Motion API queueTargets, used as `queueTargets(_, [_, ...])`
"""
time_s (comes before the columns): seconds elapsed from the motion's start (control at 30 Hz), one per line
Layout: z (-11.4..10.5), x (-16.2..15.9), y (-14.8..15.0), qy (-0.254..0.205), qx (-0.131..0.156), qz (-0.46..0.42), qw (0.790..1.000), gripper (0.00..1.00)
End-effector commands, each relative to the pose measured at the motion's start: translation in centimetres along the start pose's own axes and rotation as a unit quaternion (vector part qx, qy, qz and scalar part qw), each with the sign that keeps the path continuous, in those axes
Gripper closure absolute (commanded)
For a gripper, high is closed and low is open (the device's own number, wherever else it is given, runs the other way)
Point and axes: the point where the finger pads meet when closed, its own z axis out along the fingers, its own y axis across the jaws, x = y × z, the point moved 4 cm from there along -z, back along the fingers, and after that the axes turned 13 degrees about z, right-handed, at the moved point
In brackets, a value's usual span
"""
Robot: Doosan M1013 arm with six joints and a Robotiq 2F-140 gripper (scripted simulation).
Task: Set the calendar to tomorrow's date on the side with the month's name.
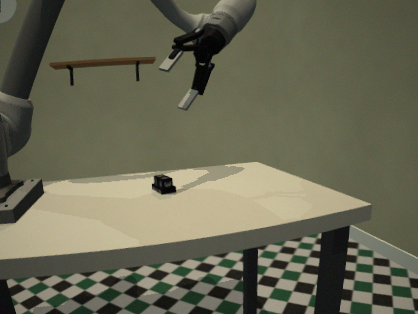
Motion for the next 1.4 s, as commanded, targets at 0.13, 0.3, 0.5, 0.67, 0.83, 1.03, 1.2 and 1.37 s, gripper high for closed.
queueTargets(0.13, [0.0, 0.0, 0.0, 0.0, 0.0, 0.0, 1.0, 0.0])
queueTargets(0.3, [0.0, 0.0, 0.0, 0.0, 0.0, 0.0, 1.0, 0.0])
queueTargets(0.5, [0.0, 0.0, 0.0, 0.0, 0.0, 0.0, 1.0, 0.0])
queueTargets(0.67, [1.3, -0.7, -1.1, 0.01, 0.038, 0.025, 0.999, 0.0])
queueTargets(0.83, [4.4, -3.0, -4.1, 0.021, 0.144, 0.1, 0.984, 0.0])
queueTargets(1.03, [6.8, -5.6, -6.9, 0.011, 0.252, 0.184, 0.95, 0.0])
queueTargets(1.2, [7.9, -7.3, -8.4, -0.006, 0.318, 0.239, 0.917, 0.0])
queueTargets(1.37, [8.6, -8.5, -9.3, -0.024, 0.368, 0.282, 0.886, 0.0])
